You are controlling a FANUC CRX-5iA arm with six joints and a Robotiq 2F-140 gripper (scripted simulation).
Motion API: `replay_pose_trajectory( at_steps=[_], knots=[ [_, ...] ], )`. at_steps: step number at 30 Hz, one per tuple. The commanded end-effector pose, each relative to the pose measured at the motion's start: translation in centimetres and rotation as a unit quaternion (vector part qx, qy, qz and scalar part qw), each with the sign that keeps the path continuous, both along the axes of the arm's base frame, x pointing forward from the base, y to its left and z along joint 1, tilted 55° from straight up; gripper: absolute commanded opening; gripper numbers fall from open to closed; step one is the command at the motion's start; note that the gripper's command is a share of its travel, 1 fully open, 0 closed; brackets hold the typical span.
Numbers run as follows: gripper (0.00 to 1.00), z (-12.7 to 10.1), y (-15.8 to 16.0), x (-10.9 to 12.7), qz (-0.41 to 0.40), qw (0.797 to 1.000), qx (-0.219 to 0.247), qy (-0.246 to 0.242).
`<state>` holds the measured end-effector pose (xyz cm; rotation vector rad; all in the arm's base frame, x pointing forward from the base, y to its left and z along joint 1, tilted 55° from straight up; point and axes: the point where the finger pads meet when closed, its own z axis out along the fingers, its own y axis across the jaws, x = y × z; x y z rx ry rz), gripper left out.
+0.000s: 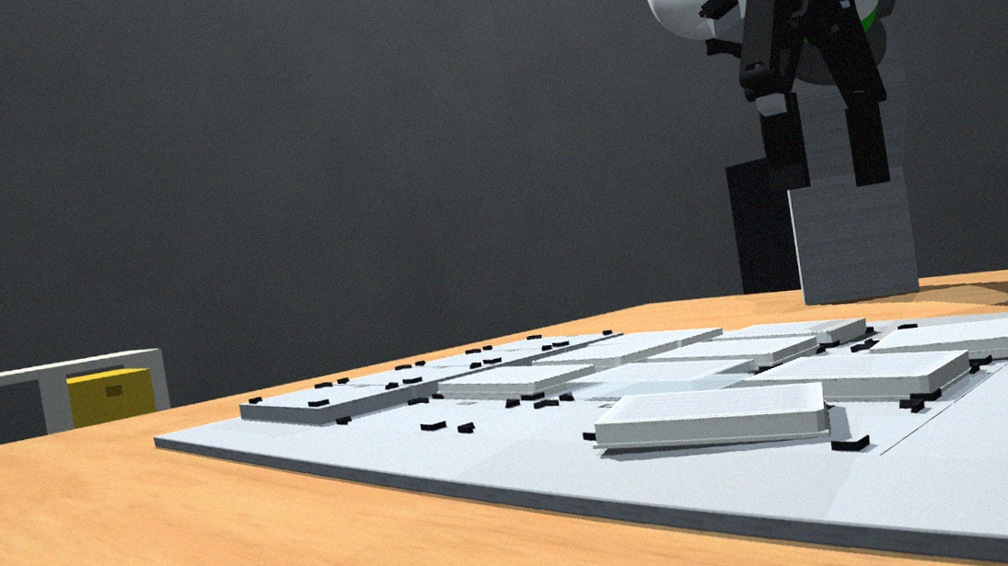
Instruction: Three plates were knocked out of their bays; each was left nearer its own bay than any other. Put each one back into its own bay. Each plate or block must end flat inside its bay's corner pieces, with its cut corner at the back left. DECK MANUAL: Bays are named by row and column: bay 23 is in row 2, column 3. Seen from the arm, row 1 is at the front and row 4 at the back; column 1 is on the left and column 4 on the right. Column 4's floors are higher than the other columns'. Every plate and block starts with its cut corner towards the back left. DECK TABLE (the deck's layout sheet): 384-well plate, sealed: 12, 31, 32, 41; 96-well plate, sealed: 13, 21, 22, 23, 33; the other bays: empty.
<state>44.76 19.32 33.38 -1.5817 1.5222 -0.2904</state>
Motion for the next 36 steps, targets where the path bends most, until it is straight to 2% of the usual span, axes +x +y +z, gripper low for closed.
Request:
replay_pose_trajectory(
  at_steps=[1,20,36],
  knots=[
    [1.00,1.0,-0.2,0.9,0.001,1.000,0.000,0.001],
    [1.00,5.8,-1.3,5.5,0.001,1.000,0.000,0.001],
    [1.00,5.8,-1.3,5.5,0.001,1.000,0.000,0.001]
  ],
)
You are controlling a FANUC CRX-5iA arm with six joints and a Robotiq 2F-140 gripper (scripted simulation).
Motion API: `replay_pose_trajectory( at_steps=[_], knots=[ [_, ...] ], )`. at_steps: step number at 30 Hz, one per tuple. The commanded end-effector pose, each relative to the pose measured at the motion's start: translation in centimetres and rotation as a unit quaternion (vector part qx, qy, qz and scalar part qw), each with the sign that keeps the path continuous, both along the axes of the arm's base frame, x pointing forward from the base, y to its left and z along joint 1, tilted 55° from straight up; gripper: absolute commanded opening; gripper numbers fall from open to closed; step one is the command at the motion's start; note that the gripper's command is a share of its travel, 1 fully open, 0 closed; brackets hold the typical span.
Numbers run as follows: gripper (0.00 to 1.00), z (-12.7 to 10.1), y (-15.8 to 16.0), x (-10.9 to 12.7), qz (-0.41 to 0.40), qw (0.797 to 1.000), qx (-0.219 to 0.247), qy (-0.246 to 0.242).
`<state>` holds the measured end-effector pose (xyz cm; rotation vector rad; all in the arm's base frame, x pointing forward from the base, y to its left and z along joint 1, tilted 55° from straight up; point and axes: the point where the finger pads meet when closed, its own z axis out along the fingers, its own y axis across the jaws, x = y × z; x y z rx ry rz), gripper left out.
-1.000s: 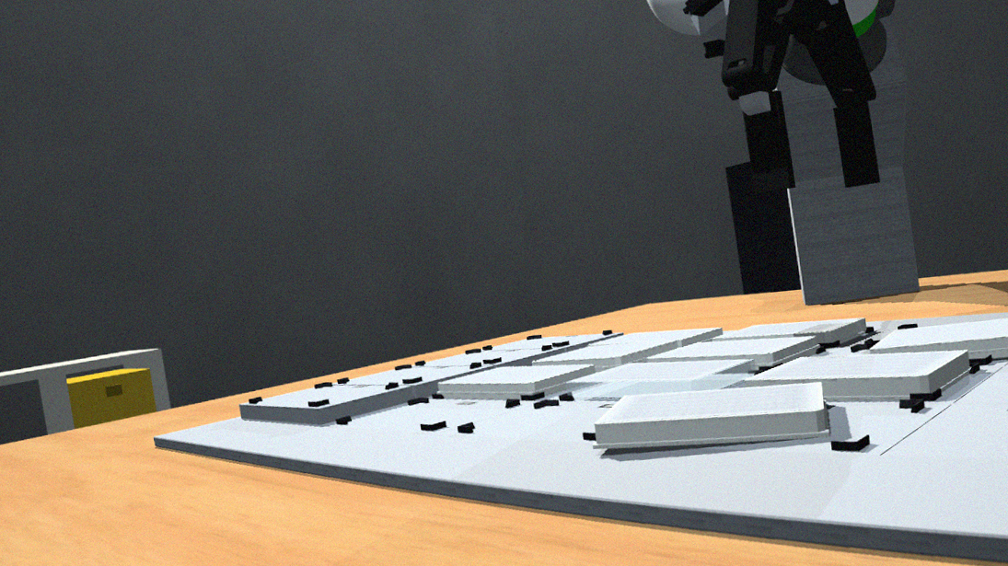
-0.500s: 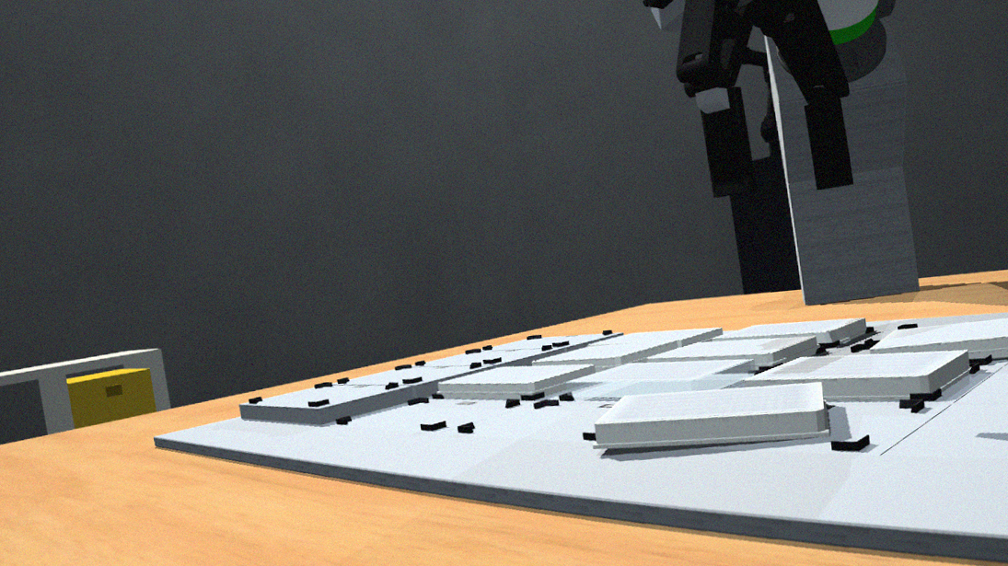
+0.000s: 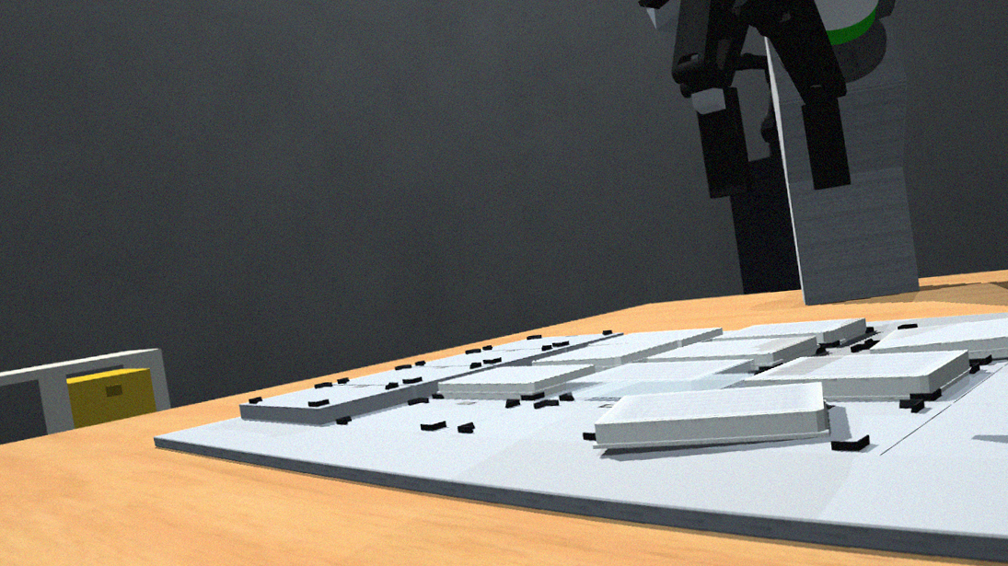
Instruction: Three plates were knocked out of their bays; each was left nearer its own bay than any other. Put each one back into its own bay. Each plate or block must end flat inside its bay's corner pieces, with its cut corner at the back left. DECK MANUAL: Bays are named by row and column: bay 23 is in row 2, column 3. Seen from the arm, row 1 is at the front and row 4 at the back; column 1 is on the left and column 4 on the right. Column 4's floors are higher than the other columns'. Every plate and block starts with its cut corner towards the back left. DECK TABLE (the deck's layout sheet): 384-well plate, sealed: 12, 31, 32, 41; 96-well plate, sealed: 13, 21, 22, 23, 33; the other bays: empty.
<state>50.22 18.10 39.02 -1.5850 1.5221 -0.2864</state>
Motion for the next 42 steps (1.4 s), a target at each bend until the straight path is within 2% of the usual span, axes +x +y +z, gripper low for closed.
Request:
replay_pose_trajectory(
  at_steps=[1,30,42],
  knots=[
    [1.00,0.1,0.0,0.0,0.000,1.000,0.000,-0.001],
    [1.00,0.1,0.0,0.0,0.000,1.000,0.000,-0.001],
    [1.00,-1.5,-3.6,0.9,0.000,1.000,0.000,-0.001]
  ],
)
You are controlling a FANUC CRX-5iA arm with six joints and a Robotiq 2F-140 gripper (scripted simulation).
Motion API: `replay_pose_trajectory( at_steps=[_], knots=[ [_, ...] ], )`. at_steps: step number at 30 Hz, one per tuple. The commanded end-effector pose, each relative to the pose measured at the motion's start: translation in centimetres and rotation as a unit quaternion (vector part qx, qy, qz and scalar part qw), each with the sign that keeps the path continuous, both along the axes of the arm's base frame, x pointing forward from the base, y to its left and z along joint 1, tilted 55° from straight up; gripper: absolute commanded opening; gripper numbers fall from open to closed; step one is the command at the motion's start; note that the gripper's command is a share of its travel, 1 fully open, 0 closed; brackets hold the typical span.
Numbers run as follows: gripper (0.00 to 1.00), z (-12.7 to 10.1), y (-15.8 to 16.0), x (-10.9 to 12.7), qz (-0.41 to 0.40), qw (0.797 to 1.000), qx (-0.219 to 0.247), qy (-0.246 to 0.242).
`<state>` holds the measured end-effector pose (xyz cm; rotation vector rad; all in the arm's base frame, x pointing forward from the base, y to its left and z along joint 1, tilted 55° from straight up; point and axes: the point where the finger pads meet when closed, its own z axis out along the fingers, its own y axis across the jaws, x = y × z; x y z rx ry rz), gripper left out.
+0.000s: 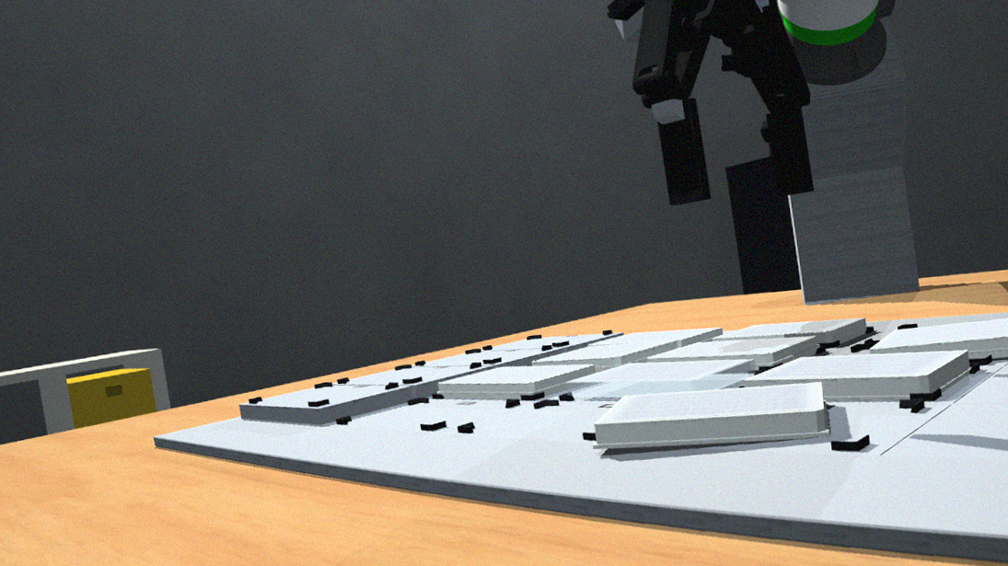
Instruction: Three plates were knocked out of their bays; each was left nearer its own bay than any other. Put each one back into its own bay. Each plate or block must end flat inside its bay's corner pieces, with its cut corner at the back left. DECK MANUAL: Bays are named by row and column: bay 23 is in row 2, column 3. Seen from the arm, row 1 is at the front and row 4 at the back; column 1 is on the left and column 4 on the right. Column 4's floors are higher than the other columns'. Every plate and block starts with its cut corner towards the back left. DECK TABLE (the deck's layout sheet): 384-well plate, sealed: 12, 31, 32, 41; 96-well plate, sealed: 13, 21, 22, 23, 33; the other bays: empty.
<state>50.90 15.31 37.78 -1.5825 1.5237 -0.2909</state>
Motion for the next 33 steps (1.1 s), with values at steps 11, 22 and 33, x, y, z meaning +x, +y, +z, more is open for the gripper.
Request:
replay_pose_trajectory(
  at_steps=[11,22,33],
  knots=[
    [1.00,-2.0,-4.7,1.2,0.002,1.000,0.001,0.000],
    [1.00,-3.5,-7.9,1.9,0.002,1.000,0.000,0.000],
    [1.00,-4.9,-11.1,2.7,0.002,1.000,0.000,0.000]
  ],
)
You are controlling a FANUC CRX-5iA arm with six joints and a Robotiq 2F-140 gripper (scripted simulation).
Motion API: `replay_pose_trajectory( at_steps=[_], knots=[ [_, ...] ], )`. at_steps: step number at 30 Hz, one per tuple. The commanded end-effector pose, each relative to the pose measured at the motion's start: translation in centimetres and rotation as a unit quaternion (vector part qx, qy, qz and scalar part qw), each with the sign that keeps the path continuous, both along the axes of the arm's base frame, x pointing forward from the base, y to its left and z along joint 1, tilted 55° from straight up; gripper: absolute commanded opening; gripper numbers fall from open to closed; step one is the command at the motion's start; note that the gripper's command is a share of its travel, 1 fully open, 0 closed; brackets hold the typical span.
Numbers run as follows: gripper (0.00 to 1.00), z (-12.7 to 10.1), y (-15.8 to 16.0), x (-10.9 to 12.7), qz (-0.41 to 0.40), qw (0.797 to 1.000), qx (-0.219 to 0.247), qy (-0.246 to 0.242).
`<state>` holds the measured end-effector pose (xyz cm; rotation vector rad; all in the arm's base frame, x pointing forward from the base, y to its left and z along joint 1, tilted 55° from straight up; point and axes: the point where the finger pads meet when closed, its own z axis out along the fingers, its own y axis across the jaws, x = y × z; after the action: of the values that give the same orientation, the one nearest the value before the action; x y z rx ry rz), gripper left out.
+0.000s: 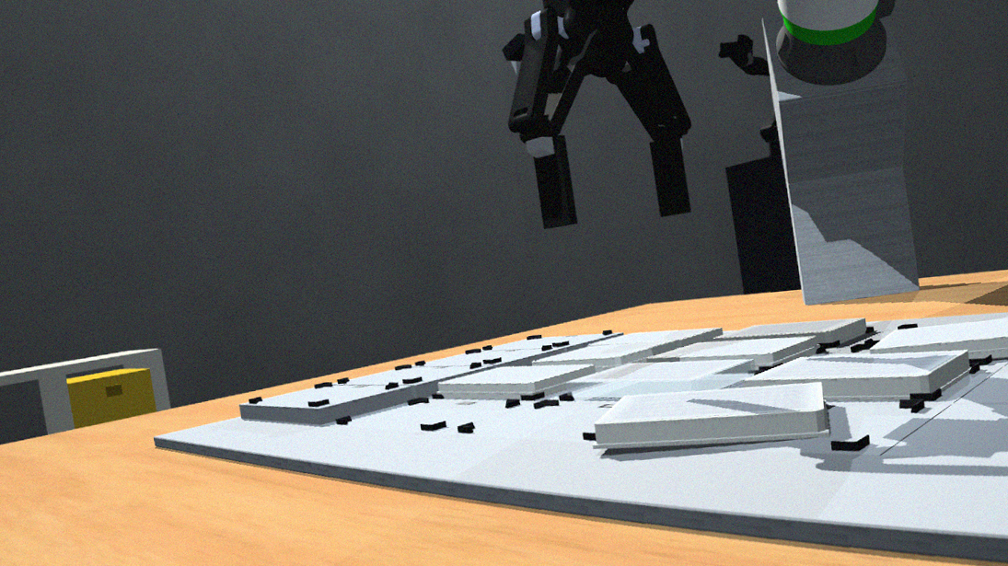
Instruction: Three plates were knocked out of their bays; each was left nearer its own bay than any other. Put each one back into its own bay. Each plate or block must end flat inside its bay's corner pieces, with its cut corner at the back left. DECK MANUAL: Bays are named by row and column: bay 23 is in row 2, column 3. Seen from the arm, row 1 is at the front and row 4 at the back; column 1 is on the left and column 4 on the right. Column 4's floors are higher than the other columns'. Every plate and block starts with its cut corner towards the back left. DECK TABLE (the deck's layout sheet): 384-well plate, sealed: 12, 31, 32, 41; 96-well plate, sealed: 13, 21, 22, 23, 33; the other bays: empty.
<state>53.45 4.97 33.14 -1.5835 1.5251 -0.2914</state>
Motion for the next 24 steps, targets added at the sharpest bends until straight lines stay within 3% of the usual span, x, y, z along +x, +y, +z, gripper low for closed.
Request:
replay_pose_trajectory(
  at_steps=[1,24],
  knots=[
    [1.00,-0.43,-1.15,0.27,0.002,1.000,0.001,0.000],
    [1.00,-0.59,-1.50,0.35,0.002,1.000,0.001,0.000]
  ],
)
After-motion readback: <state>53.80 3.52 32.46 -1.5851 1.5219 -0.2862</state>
